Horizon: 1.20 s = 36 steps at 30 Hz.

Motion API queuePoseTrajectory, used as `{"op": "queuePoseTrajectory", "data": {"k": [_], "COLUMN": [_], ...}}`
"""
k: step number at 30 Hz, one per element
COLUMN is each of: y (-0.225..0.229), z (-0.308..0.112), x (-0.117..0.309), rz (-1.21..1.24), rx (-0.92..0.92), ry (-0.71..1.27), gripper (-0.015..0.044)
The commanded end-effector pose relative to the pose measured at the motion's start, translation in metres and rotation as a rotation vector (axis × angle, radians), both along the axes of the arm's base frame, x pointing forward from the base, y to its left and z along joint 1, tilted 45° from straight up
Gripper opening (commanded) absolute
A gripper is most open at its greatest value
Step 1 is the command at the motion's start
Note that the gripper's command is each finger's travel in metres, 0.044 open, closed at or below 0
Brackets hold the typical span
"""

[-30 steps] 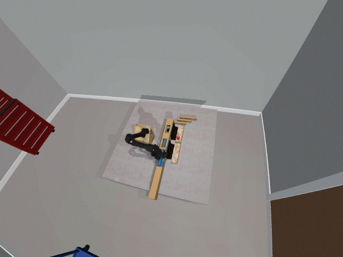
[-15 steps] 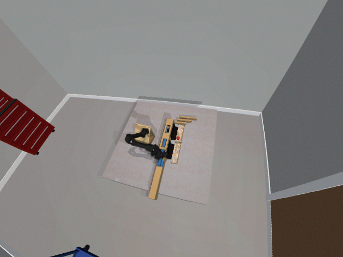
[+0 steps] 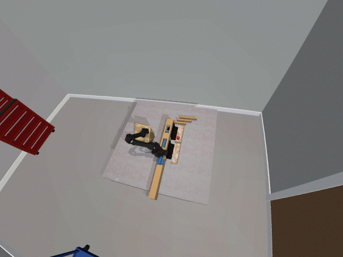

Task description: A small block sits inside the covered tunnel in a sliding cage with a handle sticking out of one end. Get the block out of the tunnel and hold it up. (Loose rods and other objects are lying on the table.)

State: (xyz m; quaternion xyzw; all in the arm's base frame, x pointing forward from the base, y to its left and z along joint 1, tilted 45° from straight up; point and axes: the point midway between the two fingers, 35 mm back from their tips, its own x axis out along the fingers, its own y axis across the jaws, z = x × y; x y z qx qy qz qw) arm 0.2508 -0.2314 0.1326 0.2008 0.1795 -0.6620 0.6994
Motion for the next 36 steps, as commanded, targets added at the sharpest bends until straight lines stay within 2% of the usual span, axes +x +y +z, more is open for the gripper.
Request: {"op": "queuePoseTrajectory", "data": {"k": [1, 21, 22, 30, 36], "y": [0.019, 0.024, 0.010, 0.013, 0.029], "z": [-0.026, -0.032, -0.012, -0.008, 0.010], "x": [0.002, 0.001, -0.001, 0.000, 0.003], "rz": [0.039, 0.040, -0.008, -0.002, 0.026], "rx": [0.044, 0.043, -0.015, -0.008, 0.027], "ry": [0.017, 0.019, -0.013, -0.010, 0.008], "gripper": [0.0000, 0.0000, 0.0026, 0.0236, 0.0394]}}
